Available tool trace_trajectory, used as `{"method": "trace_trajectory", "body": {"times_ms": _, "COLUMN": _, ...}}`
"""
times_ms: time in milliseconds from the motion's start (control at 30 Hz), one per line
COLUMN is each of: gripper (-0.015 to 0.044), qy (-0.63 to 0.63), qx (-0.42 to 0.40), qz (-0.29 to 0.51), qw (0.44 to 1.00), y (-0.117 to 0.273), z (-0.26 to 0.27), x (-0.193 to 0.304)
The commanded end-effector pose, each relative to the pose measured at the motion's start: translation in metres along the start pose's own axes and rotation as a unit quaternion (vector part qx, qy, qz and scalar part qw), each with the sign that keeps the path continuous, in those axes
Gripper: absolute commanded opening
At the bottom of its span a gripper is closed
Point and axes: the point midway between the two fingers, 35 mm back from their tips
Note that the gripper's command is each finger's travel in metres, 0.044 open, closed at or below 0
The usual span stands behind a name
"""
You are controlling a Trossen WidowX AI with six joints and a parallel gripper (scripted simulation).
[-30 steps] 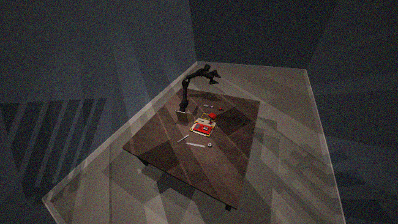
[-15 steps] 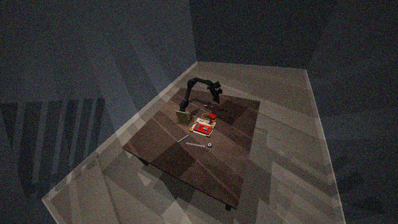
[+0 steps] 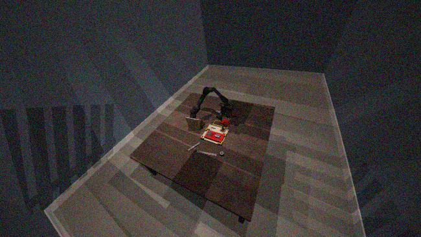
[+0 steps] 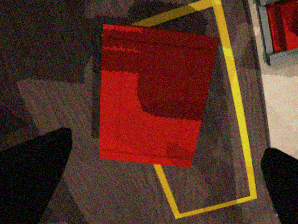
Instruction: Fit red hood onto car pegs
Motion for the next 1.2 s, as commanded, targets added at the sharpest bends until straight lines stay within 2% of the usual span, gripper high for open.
{"method": "trace_trajectory", "body": {"times_ms": 0, "gripper": 0.0440, "qy": -0.007, "qx": -0.003, "qz": 0.003, "qw": 1.000, "y": 0.000, "z": 0.006, "x": 0.001}}
{"method": "trace_trajectory", "body": {"times_ms": 1167, "gripper": 0.0440, "qy": -0.007, "qx": -0.003, "qz": 0.003, "qw": 1.000, "y": -0.028, "z": 0.007, "x": 0.001}}
Point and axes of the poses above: the point midway between the two fingers, 35 mm back from their tips, its own y axis back along the fingers, its own z axis across the jaws, x = y × z, and after that the axes turned 14 degrees about -y, right-handed
